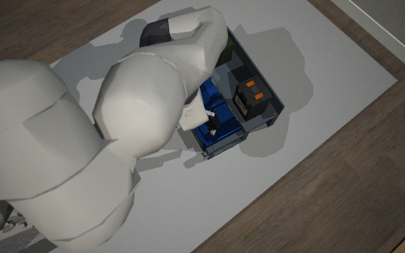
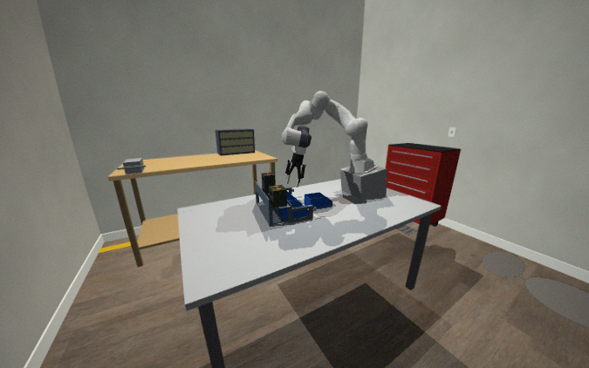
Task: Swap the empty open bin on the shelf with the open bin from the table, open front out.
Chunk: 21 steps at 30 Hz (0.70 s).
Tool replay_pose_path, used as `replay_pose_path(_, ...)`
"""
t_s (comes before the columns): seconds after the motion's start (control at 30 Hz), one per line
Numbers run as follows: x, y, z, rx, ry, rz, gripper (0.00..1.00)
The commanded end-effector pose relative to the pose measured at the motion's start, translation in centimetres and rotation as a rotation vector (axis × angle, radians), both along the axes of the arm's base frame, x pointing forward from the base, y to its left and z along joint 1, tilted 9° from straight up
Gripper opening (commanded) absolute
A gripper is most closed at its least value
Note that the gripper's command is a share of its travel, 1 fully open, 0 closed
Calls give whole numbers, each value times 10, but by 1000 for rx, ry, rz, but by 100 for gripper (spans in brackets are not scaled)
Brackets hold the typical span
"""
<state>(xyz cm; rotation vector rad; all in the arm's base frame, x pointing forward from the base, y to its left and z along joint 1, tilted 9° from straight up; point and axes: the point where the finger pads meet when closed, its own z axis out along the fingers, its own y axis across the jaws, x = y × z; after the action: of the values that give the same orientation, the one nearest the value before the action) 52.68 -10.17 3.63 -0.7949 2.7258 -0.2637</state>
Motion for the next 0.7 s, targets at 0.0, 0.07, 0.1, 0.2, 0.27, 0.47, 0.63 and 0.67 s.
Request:
replay_pose_path(0.0, 2, 0, 0, -42, 67, 268, 57)
replay_pose_path(0.07, 2, 0, 0, -47, 69, 290, 57)
replay_pose_path(0.1, 2, 0, 0, -47, 69, 290, 57)
replay_pose_path(0.2, 2, 0, 0, -70, 83, 396, 57)
replay_pose_path(0.27, 2, 0, 0, -78, 89, 439, 57)
replay_pose_path(0.47, 2, 0, 0, -101, 112, 561, 57)
replay_pose_path(0.63, 2, 0, 0, -113, 131, 635, 57)
replay_pose_path(0.67, 2, 0, 0, -113, 131, 635, 57)
